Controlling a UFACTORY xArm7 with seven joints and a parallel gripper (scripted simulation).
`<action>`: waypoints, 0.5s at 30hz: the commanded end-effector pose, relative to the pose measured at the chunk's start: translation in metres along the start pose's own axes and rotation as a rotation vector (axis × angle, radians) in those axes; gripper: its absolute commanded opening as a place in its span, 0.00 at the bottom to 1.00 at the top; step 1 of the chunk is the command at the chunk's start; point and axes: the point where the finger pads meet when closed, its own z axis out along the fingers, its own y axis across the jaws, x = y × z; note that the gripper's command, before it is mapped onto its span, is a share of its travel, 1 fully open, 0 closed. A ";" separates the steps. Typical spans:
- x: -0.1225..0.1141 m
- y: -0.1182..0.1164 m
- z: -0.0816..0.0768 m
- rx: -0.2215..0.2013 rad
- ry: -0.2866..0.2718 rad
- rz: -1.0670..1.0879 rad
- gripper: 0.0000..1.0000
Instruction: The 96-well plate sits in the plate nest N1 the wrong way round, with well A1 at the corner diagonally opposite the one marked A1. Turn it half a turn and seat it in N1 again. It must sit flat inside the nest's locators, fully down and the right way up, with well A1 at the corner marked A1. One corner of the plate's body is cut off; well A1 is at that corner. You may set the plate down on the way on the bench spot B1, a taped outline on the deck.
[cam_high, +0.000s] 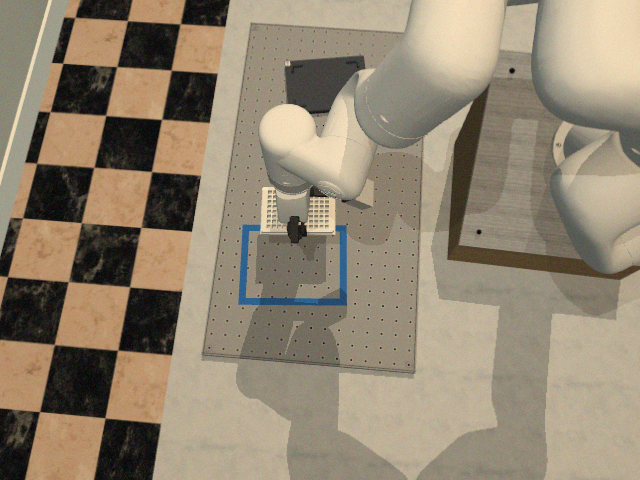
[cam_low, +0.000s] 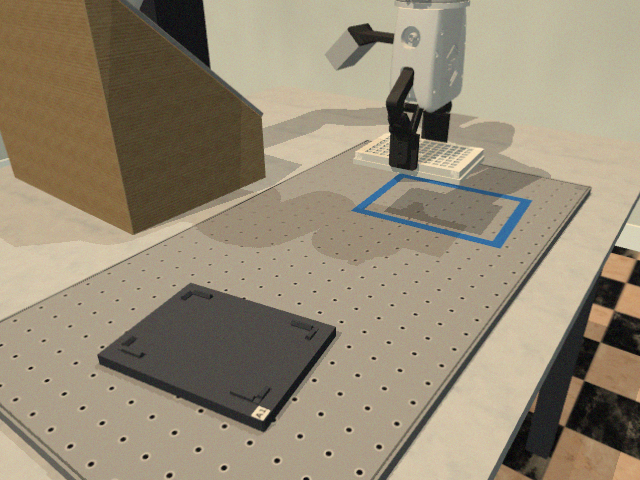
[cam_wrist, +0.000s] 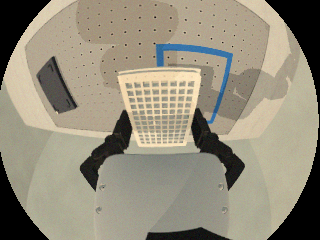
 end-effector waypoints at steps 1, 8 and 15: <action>-0.004 0.015 -0.001 0.002 -0.004 0.001 0.00; -0.007 0.031 0.000 0.002 -0.004 0.001 0.00; -0.010 0.055 0.000 0.002 -0.004 0.001 0.00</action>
